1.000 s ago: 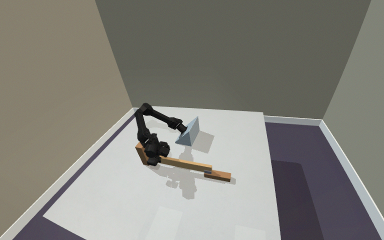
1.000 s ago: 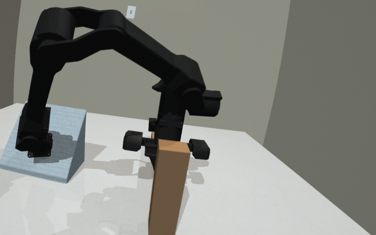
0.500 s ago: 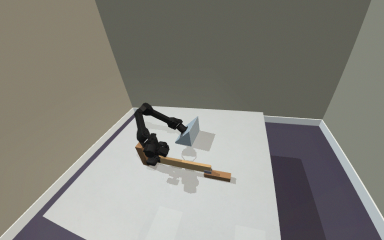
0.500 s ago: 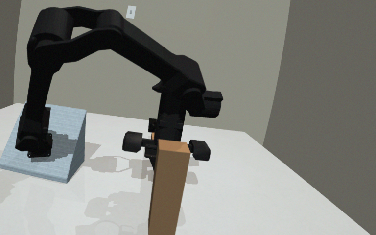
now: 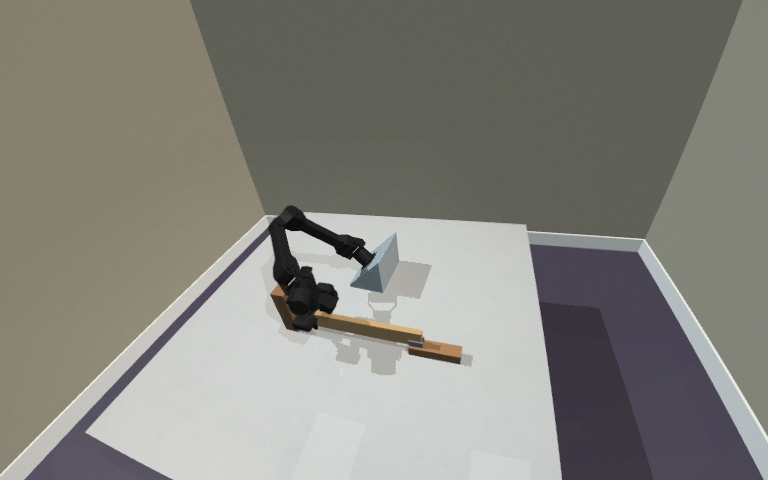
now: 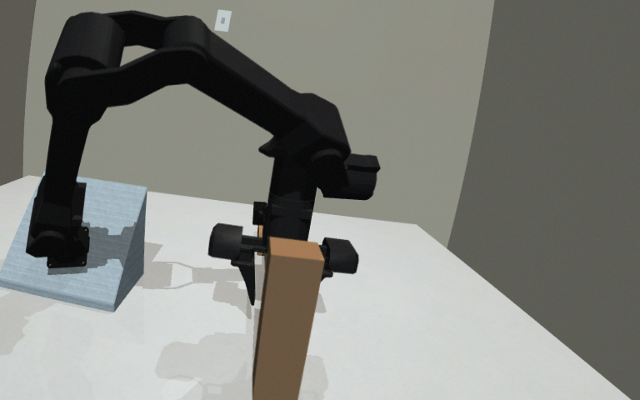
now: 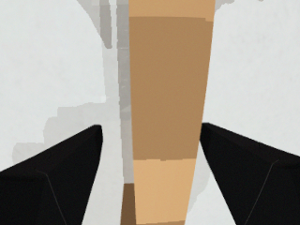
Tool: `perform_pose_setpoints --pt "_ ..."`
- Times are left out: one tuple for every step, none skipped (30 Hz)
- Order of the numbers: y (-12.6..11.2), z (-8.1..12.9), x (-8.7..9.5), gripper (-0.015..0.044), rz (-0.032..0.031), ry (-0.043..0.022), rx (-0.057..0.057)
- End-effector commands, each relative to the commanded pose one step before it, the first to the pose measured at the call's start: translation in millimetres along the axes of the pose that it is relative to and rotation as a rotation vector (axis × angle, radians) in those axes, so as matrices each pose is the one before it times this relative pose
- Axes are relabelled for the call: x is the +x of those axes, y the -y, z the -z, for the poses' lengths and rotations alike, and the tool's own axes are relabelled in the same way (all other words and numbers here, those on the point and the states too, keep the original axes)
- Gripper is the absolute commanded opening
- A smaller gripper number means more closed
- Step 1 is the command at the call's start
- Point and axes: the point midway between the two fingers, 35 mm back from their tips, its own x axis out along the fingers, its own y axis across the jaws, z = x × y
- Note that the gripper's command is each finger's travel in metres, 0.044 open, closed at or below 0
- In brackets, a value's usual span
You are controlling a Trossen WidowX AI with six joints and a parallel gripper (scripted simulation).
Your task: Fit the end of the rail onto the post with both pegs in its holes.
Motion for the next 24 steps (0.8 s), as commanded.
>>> perform_pose_setpoints --pt "0.05 -0.12 0.07 0.0394 0.00007 -0.00058 0.0004" --pt "0.0 0.0 0.0 0.042 0.0 0.0 0.0" --pt "0.0 0.0 0.0 0.044 0.0 0.0 0.0" --pt "0.0 0.0 0.0 0.044 0.0 0.0 0.0" --pt "0.0 0.0 0.0 0.044 0.0 0.0 0.0" --pt "0.0 0.0 0.0 0.044 0.0 0.0 0.0" --pt "0.0 0.0 0.0 0.044 0.0 0.0 0.0" --pt "0.0 0.0 0.0 0.044 0.0 0.0 0.0" --pt "0.0 0.0 0.0 0.044 0.0 0.0 0.0" --pt "0.14 -1.7 -1.66 0.044 0.00045 0.00038 -0.0001" --pt "0.31 -5.11 -4.99 0.044 0.00128 0.00094 -0.0001" --pt "0.13 -8.48 -8.34 0.044 0.00193 0.00086 -0.0001" --pt "-0.33 -8.42 -8.37 0.044 0.00172 -0.00003 0.0" --pt "-0.42 -5.01 -5.03 0.044 0.00096 -0.00045 0.0001" --pt "-0.18 -1.66 -1.68 0.044 0.00031 -0.00022 0.0001" --pt "0.0 0.0 0.0 0.044 0.0 0.0 0.0" --pt "0.0 0.0 0.0 0.044 0.0 0.0 0.0" --pt "0.0 0.0 0.0 0.044 0.0 0.0 0.0" --pt "0.0 0.0 0.0 0.044 0.0 0.0 0.0" --pt "0.0 0.0 0.0 0.044 0.0 0.0 0.0" --pt "0.0 0.0 0.0 0.044 0.0 0.0 0.0" --pt "0.0 0.0 0.0 0.044 0.0 0.0 0.0" --pt "0.0 0.0 0.0 0.044 0.0 0.0 0.0" --pt "0.0 0.0 0.0 0.044 0.0 0.0 0.0"
